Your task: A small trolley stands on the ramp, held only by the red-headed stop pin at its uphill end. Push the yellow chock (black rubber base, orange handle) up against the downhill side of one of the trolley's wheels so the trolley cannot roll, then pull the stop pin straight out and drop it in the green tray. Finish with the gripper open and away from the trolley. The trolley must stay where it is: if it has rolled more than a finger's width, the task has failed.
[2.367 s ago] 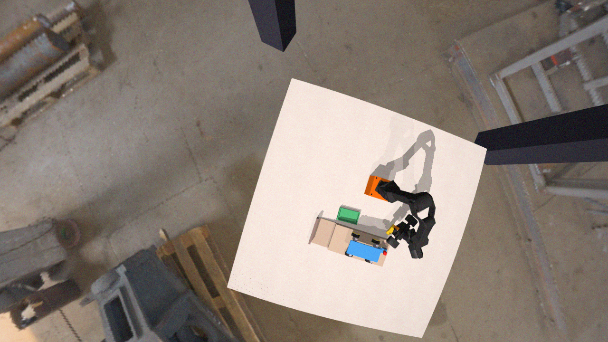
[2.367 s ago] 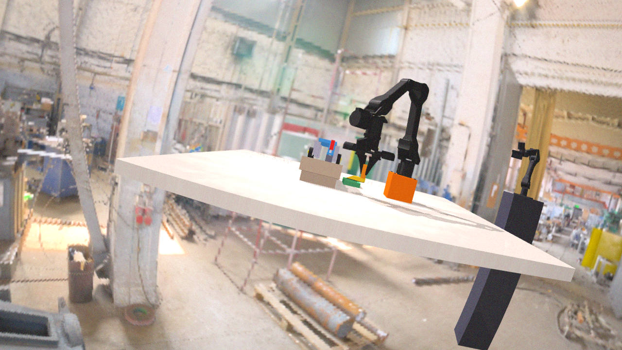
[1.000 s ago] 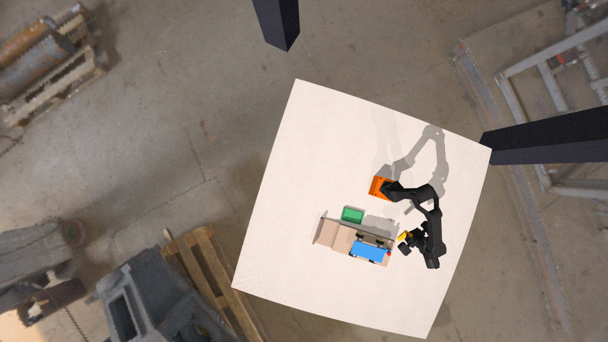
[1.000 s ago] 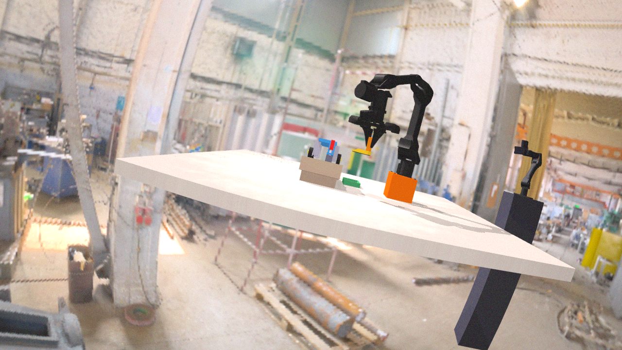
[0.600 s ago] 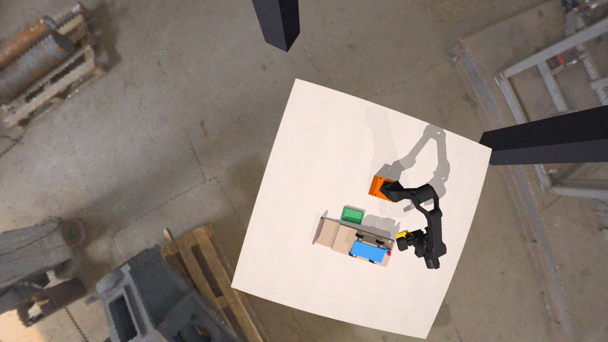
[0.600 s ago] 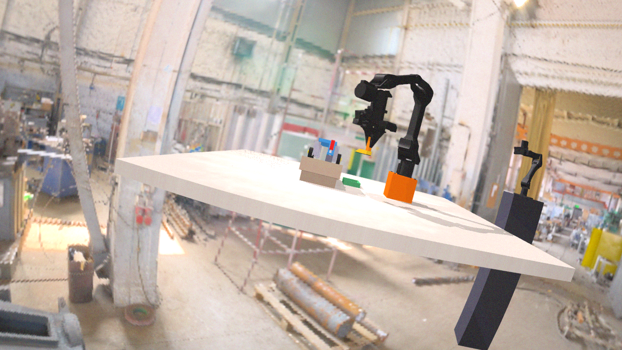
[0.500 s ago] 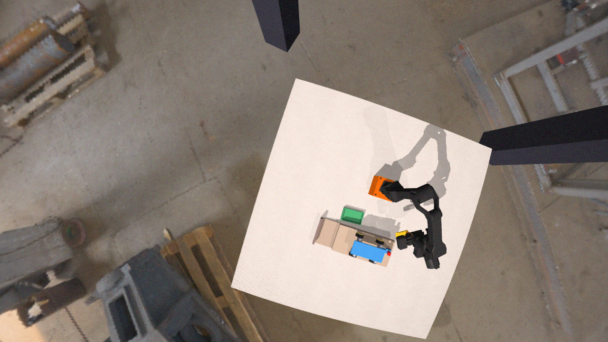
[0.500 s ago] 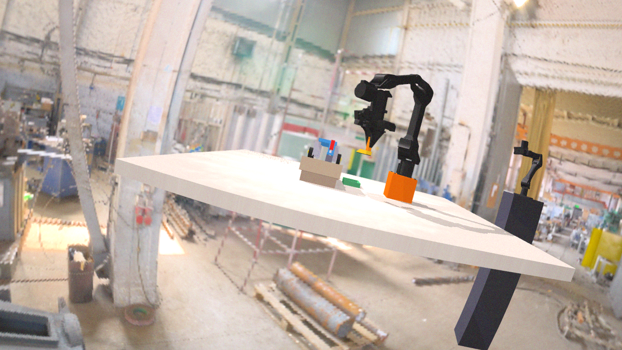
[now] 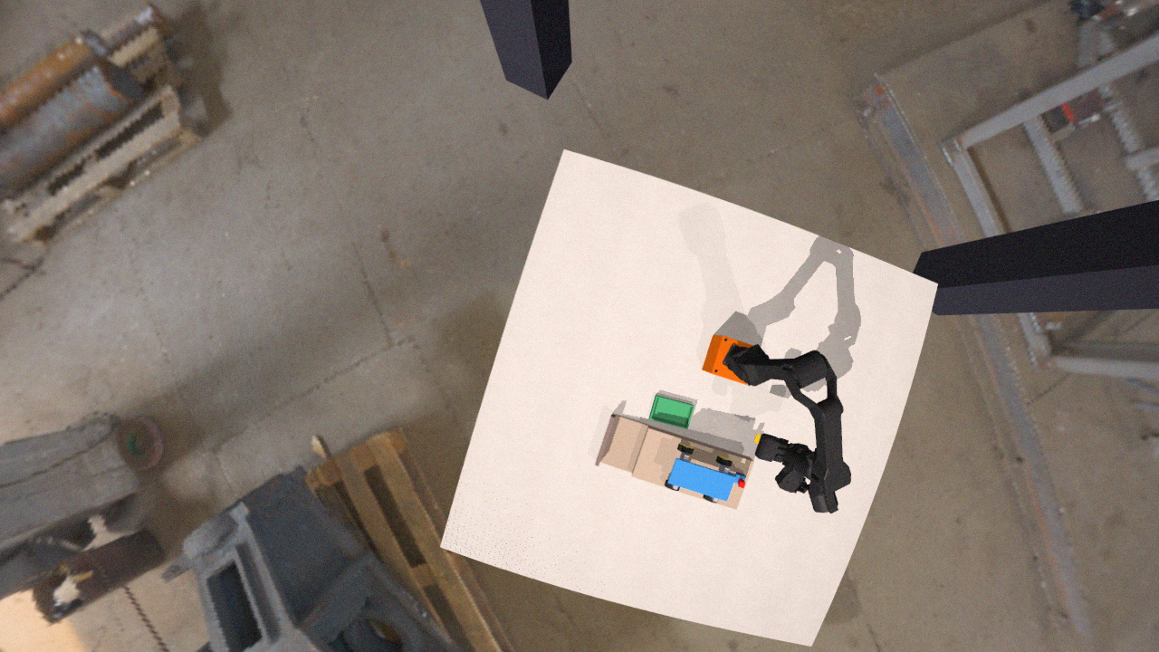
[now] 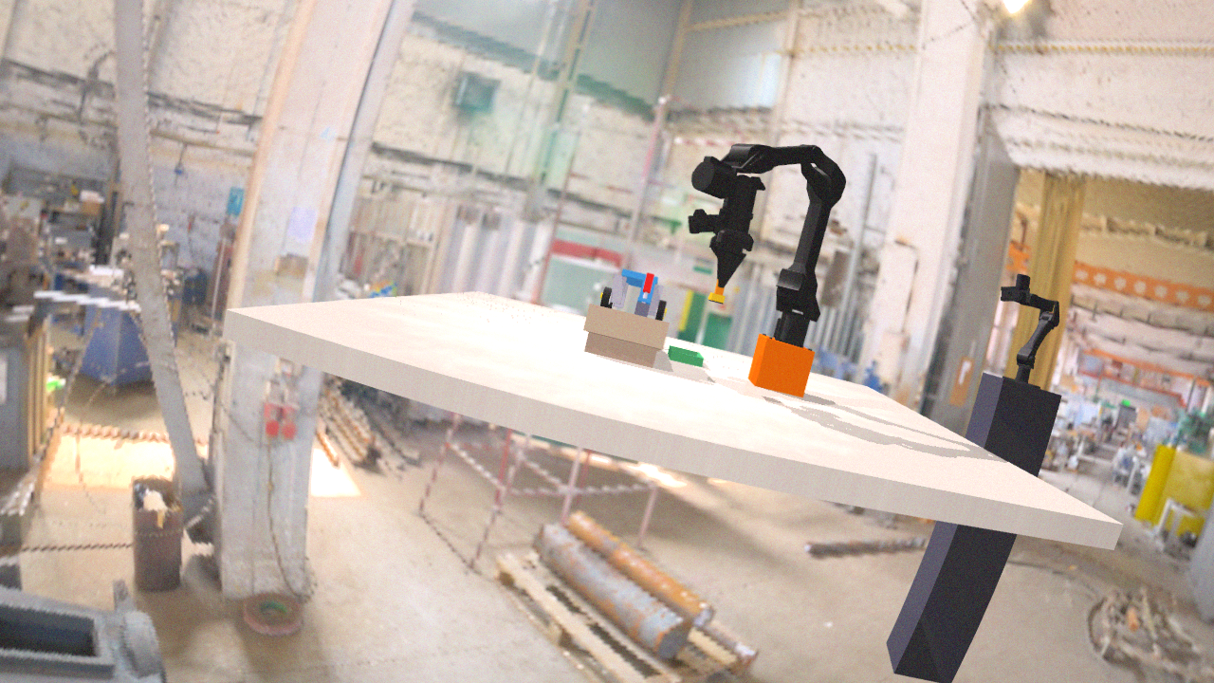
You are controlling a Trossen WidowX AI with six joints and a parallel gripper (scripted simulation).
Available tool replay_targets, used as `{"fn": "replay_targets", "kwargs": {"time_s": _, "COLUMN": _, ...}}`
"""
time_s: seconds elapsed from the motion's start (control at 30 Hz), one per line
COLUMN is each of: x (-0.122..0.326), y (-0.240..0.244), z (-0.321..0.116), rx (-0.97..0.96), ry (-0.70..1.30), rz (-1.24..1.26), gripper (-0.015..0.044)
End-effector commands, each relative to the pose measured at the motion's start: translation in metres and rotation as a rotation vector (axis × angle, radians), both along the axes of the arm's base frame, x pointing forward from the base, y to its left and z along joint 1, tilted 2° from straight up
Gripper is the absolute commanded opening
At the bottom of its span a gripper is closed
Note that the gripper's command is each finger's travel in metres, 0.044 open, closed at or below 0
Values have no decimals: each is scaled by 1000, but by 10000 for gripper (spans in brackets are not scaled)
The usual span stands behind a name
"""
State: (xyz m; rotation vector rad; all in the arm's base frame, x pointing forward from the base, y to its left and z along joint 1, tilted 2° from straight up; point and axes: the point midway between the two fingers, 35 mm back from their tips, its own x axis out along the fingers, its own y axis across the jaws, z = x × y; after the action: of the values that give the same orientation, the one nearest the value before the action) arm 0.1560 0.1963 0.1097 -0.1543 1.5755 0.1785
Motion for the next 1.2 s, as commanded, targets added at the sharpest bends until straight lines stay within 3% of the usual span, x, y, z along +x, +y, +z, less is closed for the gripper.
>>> {"fn": "replay_targets", "kwargs": {"time_s": 0.0, "x": -1, "y": 0, "z": 0, "rx": 1, "ry": 6, "rz": -130, "gripper": 0}}
{"fn": "replay_targets", "kwargs": {"time_s": 1.17, "x": -1, "y": 0, "z": 0, "rx": -15, "ry": 22, "rz": -1329, "gripper": 0}}
